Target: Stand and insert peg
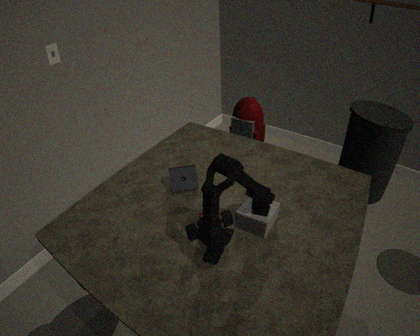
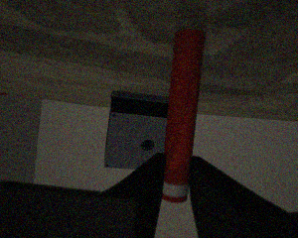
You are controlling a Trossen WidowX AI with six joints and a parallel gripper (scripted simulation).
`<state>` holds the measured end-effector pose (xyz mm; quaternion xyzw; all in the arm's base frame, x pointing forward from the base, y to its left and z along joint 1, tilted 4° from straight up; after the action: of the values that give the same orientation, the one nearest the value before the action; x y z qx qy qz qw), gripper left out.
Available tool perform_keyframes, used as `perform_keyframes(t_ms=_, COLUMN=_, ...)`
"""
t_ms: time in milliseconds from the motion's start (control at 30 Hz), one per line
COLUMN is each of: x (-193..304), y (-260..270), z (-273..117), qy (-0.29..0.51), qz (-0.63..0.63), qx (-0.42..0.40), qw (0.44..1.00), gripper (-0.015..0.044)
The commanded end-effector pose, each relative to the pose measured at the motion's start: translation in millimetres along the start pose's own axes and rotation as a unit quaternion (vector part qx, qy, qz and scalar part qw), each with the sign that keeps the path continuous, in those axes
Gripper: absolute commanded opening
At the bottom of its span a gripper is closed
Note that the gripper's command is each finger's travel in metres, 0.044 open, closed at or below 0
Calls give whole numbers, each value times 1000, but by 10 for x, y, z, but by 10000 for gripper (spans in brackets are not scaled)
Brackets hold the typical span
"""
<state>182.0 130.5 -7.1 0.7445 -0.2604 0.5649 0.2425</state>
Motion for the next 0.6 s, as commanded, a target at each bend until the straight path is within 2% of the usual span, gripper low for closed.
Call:
perform_keyframes(t_ms=0, x=-27, y=0, z=-5, qy=0, qz=0, qx=0, qw=1000, gripper=49)
perform_keyframes(t_ms=567, x=-41, y=0, z=-22, qy=6, qz=-6, qx=4, qw=1000, gripper=49)
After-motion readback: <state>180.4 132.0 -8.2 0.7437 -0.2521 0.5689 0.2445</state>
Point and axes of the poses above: the point midway between the two fingers, 35 mm back from their tips, its own z axis out along the fingers, its own y axis across the jaws, x = y × z, the point moved 3 cm from there along -z, back along the fingers, and after that the axes turned 3 degrees about -z, right-handed, at the moved point
